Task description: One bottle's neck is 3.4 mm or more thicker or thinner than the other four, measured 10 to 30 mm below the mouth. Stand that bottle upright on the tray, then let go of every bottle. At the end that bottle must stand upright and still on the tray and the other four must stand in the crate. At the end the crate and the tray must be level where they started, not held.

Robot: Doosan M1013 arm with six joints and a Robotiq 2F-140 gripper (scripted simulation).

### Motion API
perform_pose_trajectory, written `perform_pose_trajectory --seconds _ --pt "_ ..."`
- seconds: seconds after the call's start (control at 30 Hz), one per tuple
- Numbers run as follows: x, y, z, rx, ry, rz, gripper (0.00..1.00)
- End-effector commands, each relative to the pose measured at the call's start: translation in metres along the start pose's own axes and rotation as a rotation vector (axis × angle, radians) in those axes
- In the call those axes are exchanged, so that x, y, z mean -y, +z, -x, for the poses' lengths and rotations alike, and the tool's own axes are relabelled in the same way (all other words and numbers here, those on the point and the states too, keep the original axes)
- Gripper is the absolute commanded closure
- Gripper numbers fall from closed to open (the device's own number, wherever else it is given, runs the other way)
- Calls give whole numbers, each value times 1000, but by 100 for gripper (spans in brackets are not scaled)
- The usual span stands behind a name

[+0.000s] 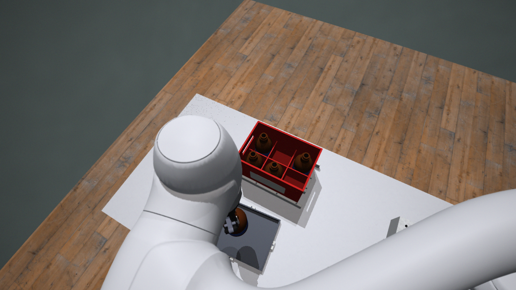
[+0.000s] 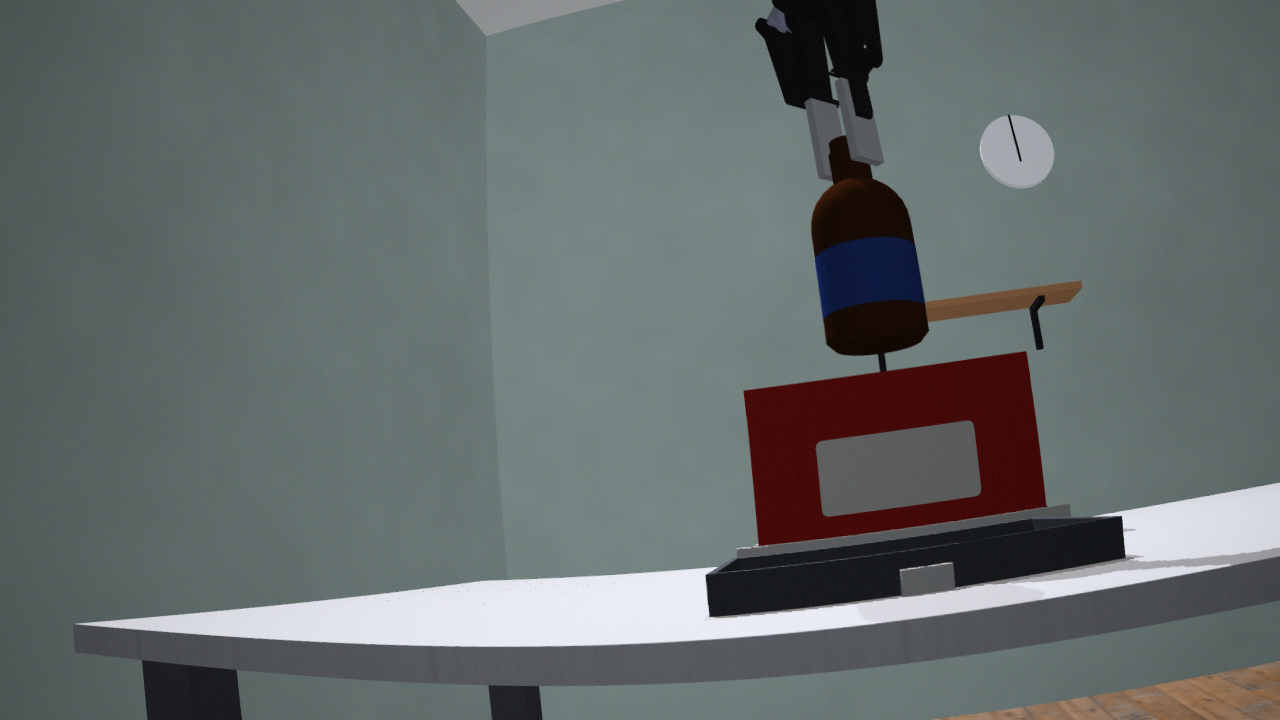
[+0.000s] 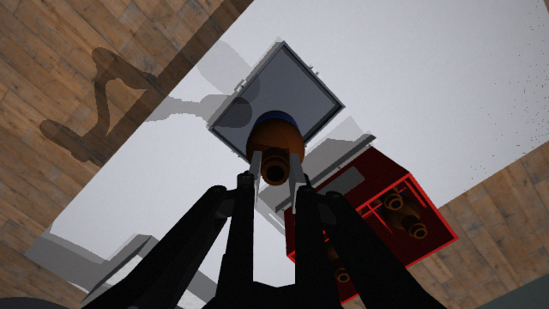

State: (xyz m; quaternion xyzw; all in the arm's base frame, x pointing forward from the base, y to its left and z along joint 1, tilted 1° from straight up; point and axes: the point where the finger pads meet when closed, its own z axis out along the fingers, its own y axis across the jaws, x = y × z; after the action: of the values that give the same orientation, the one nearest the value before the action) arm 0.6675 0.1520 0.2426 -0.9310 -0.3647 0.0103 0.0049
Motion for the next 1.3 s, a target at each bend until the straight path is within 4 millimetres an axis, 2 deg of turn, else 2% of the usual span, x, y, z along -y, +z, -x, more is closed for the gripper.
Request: perform_pose_trajectory --seconds 0.0,0.43,0.5,1.0,1.07,1.27 --pt "0 5 0 0 0 0 100" --pt "0 40 0 0 0 0 100" --pt "0 40 0 0 0 0 100" --pt "0 86 0 0 0 0 100" --pt "0 86 0 0 0 0 100" --pt "0 102 0 0 0 0 100"
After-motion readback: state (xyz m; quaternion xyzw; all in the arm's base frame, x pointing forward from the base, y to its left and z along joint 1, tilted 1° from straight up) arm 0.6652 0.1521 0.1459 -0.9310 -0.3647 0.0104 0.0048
